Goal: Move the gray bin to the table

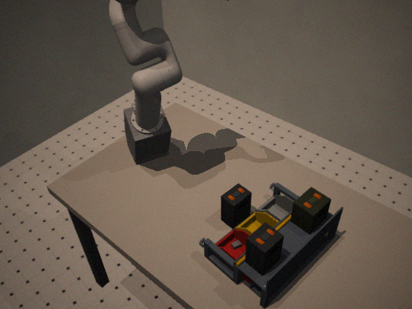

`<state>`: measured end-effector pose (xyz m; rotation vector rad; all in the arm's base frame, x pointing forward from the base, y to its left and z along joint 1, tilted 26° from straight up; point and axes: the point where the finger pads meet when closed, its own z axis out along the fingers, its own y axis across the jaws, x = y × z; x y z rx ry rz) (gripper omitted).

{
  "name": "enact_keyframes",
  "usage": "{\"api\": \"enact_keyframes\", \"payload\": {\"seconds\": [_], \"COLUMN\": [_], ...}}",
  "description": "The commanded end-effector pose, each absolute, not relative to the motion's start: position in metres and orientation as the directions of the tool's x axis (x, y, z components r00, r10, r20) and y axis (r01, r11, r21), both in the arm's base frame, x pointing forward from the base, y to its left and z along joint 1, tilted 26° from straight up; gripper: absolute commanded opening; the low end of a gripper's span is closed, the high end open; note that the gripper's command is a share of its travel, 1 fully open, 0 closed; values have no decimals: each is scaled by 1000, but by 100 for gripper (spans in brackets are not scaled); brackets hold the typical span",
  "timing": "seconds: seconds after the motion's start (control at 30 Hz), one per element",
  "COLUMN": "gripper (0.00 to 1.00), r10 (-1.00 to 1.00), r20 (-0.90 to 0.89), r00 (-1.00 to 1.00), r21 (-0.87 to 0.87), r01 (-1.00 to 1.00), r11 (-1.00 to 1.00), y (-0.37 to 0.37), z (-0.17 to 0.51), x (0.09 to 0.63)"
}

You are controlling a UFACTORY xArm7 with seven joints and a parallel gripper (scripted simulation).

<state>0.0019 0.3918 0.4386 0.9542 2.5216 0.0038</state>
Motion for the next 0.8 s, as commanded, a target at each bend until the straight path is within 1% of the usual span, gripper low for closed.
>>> {"api": "enact_keyframes", "payload": {"seconds": [0.0, 0.77], "gripper": [100, 100], "r10": [627, 606], "r20": [-402, -406], "r00": [-667, -684], "r21": [157, 146], "r01": [624, 606], "r11": [765, 782], "y": [392, 387], "z": [440, 441], "x": [2, 4]}}
